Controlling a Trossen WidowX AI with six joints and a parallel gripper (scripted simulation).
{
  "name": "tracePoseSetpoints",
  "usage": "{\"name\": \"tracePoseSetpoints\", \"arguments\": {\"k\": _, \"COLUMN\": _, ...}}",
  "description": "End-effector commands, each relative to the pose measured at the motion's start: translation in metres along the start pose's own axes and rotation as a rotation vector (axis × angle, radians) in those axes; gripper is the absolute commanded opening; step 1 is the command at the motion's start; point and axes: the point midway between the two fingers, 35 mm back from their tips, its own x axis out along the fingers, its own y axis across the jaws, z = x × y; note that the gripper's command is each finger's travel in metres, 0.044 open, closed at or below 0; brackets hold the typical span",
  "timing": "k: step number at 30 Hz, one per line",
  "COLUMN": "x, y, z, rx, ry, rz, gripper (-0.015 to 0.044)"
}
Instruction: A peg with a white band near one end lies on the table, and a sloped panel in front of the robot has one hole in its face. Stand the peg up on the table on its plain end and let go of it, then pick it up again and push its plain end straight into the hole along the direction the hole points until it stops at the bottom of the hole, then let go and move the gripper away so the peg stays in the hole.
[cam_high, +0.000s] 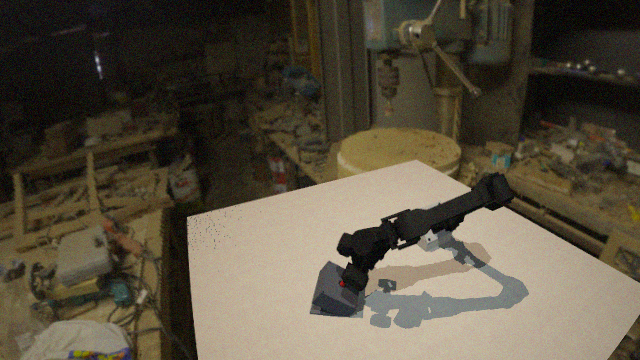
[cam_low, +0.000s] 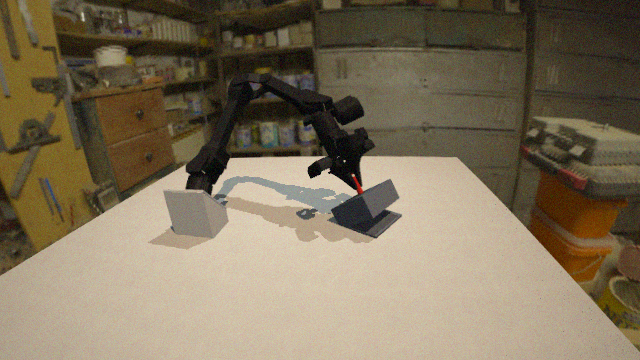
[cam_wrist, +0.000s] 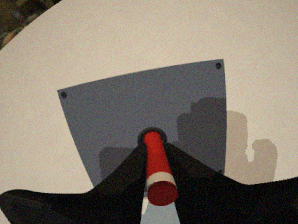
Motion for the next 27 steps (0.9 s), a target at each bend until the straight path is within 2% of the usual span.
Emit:
{"name": "tracePoseSetpoints", "arguments": {"k": 1, "x": 0.000, "y": 0.000, "z": 0.000, "rx": 0.000, "ry": 0.000, "rz": 0.000, "gripper": 0.0000}}
{"name": "tracePoseSetpoints", "arguments": {"k": 3, "x": 0.000, "y": 0.000, "z": 0.000, "rx": 0.000, "ry": 0.000, "rz": 0.000, "gripper": 0.0000}}
{"name": "tracePoseSetpoints", "arguments": {"k": 20, "x": -0.005, "y": 0.000, "z": 0.001, "rx": 0.001, "ry": 0.000, "rz": -0.001, "gripper": 0.0440}}
{"name": "tracePoseSetpoints", "arguments": {"k": 27, "x": -0.020, "y": 0.001, "z": 0.002, "rx": 0.004, "ry": 0.000, "rz": -0.005, "gripper": 0.0440}}
